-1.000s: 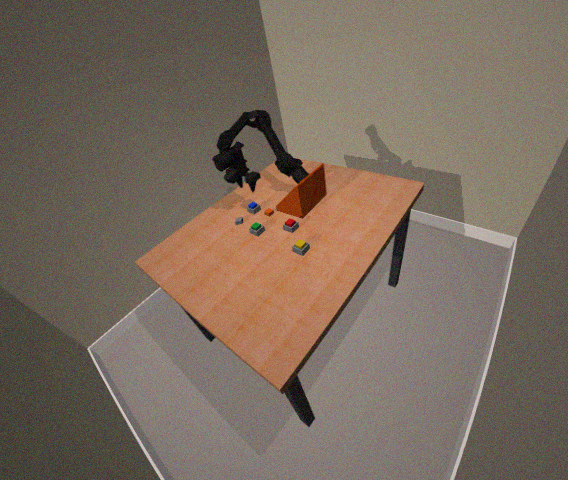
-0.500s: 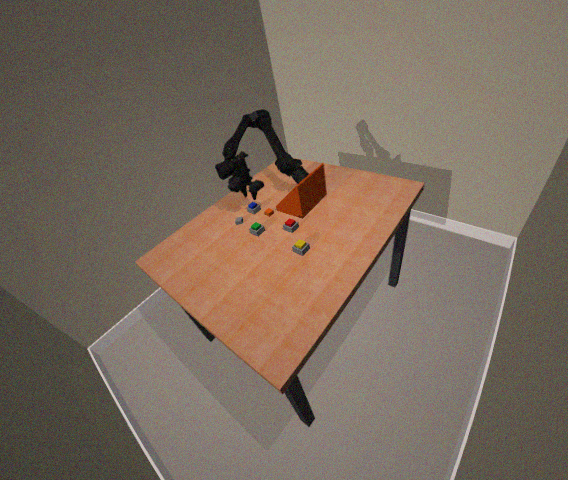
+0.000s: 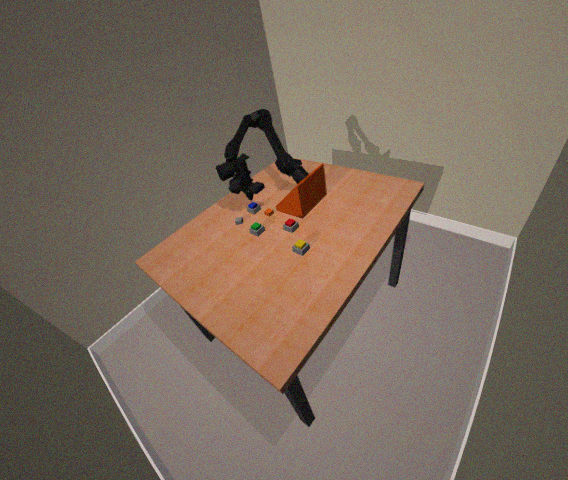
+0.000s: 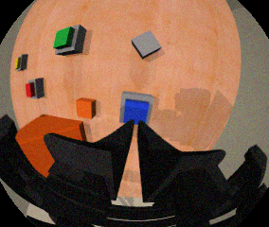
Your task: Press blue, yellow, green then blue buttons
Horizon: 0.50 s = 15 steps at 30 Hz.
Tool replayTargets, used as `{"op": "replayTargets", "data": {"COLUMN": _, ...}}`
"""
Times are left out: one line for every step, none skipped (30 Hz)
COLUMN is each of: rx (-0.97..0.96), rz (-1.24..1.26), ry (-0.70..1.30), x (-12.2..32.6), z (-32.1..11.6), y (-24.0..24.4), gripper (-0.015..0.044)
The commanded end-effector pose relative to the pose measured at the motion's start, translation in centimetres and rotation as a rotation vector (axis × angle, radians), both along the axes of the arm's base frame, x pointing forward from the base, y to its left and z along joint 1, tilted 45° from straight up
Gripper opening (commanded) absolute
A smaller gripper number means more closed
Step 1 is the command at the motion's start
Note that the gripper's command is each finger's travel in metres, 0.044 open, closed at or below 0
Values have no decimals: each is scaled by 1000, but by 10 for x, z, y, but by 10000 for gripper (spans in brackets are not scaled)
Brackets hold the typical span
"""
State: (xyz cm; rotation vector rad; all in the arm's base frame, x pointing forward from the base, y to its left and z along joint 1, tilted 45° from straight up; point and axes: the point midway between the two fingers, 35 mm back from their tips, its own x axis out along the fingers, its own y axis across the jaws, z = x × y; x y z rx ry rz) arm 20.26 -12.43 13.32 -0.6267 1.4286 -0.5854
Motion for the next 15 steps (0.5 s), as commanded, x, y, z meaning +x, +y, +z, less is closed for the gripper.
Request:
{"op": "replayTargets", "data": {"rx": 3, "rz": 2, "ry": 1, "x": 0, "z": -1, "y": 0, "gripper": 20}}
{"op": "replayTargets", "data": {"rx": 3, "rz": 2, "ry": 1, "x": 0, "z": -2, "y": -1, "gripper": 20}}
{"op": "replayTargets", "data": {"rx": 3, "rz": 2, "ry": 1, "x": 0, "z": -3, "y": -2, "gripper": 20}}
{"op": "replayTargets", "data": {"rx": 4, "rz": 2, "ry": 1, "x": 0, "z": -4, "y": -3, "gripper": 20}}
{"op": "replayTargets", "data": {"rx": 4, "rz": 2, "ry": 1, "x": 1, "z": -5, "y": -4, "gripper": 20}}
{"op": "replayTargets", "data": {"rx": 4, "rz": 2, "ry": 1, "x": 1, "z": -6, "y": -5, "gripper": 20}}
{"op": "replayTargets", "data": {"rx": 4, "rz": 2, "ry": 1, "x": 1, "z": -7, "y": -6, "gripper": 20}}
{"op": "replayTargets", "data": {"rx": 4, "rz": 2, "ry": 1, "x": 1, "z": -8, "y": -7, "gripper": 20}}
{"op": "replayTargets", "data": {"rx": 4, "rz": 2, "ry": 1, "x": 1, "z": -10, "y": -8, "gripper": 20}}
{"op": "replayTargets", "data": {"rx": 4, "rz": 2, "ry": 1, "x": 1, "z": -11, "y": -10, "gripper": 20}}
{"op": "replayTargets", "data": {"rx": 4, "rz": 2, "ry": 1, "x": 1, "z": -12, "y": -11, "gripper": 20}}
{"op": "replayTargets", "data": {"rx": 4, "rz": 2, "ry": 1, "x": 2, "z": -13, "y": -12, "gripper": 20}}
{"op": "replayTargets", "data": {"rx": 3, "rz": 2, "ry": 1, "x": 2, "z": -14, "y": -13, "gripper": 20}}
{"op": "replayTargets", "data": {"rx": 3, "rz": 2, "ry": 1, "x": 2, "z": -15, "y": -14, "gripper": 20}}
{"op": "replayTargets", "data": {"rx": 3, "rz": 2, "ry": 1, "x": 2, "z": -16, "y": -15, "gripper": 20}}
